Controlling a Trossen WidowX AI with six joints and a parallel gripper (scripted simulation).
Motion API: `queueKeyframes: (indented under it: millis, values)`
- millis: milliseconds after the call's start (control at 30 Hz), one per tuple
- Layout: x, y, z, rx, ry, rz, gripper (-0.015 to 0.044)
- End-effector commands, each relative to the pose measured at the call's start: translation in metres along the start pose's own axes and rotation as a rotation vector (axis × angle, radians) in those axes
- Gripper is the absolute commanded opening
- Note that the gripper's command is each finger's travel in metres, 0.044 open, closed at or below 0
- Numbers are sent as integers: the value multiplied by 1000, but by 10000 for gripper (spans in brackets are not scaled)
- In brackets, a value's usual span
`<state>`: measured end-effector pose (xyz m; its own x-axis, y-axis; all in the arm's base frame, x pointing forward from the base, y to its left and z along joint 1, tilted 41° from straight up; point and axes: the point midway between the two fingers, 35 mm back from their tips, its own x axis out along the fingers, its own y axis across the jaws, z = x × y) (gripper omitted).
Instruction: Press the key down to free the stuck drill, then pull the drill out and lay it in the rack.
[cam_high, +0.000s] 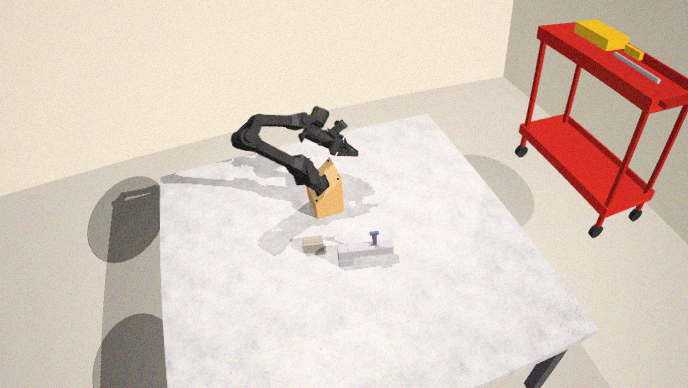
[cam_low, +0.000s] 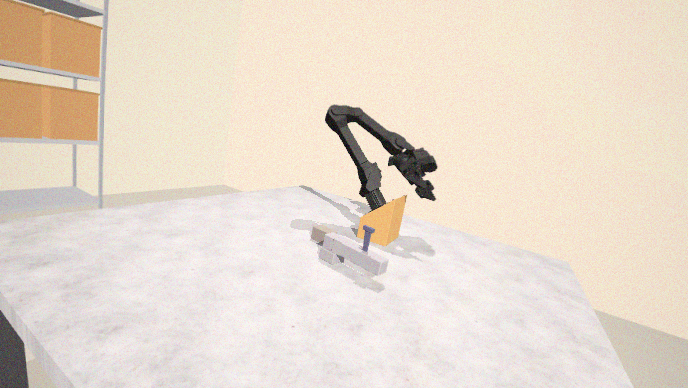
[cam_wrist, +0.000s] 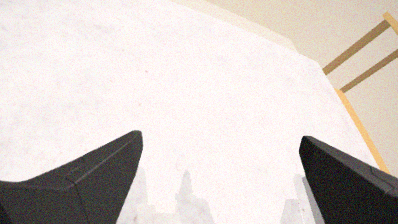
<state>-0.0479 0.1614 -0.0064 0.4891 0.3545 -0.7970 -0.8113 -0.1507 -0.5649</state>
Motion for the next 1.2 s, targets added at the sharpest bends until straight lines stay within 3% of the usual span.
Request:
queueKeyframes:
  millis: [0, 267, 467, 833, 1167]
  values:
    - [0, 0, 0, 0, 0, 0, 374]
    - [0, -1, 1, 7, 5, -2, 164]
    - [18, -31, 21, 236, 178, -61, 6]
    - [68, -114, 28, 664, 519, -161, 0]
    - [115, -196, -19, 1033, 824, -249, 0]
